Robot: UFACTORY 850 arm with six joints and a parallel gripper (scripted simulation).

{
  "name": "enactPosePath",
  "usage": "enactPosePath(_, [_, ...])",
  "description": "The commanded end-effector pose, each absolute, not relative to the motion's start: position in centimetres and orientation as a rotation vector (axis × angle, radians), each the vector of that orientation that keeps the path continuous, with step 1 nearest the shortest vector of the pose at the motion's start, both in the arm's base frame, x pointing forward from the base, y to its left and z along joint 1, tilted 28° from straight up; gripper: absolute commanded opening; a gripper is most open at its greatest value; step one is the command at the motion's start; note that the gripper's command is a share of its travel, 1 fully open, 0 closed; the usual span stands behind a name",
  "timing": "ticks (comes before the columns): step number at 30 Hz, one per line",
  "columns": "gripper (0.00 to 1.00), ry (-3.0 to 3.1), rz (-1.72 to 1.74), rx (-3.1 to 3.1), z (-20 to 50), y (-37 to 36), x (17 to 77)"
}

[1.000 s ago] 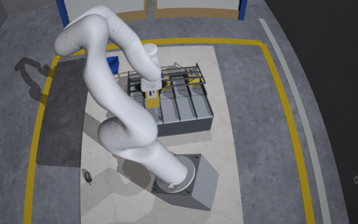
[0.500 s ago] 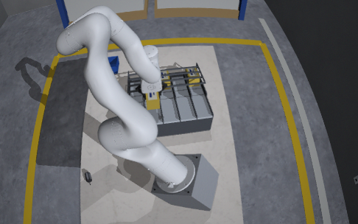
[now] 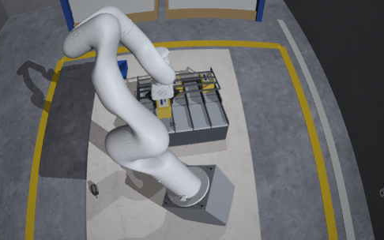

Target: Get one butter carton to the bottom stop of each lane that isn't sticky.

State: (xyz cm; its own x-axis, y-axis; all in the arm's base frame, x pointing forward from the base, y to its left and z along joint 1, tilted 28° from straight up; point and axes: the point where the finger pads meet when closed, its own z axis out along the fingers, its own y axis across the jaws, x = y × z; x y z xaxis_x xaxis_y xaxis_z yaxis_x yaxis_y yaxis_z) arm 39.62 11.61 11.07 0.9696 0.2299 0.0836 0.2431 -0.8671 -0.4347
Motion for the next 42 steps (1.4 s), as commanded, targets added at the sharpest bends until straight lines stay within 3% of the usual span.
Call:
enactPosePath(1, [0.00, -0.370, 0.091, -2.669, 11.1, 11.6, 39.7])
enactPosePath(42, [0.00, -0.401, 0.215, -2.670, 8.4, 12.8, 39.1])
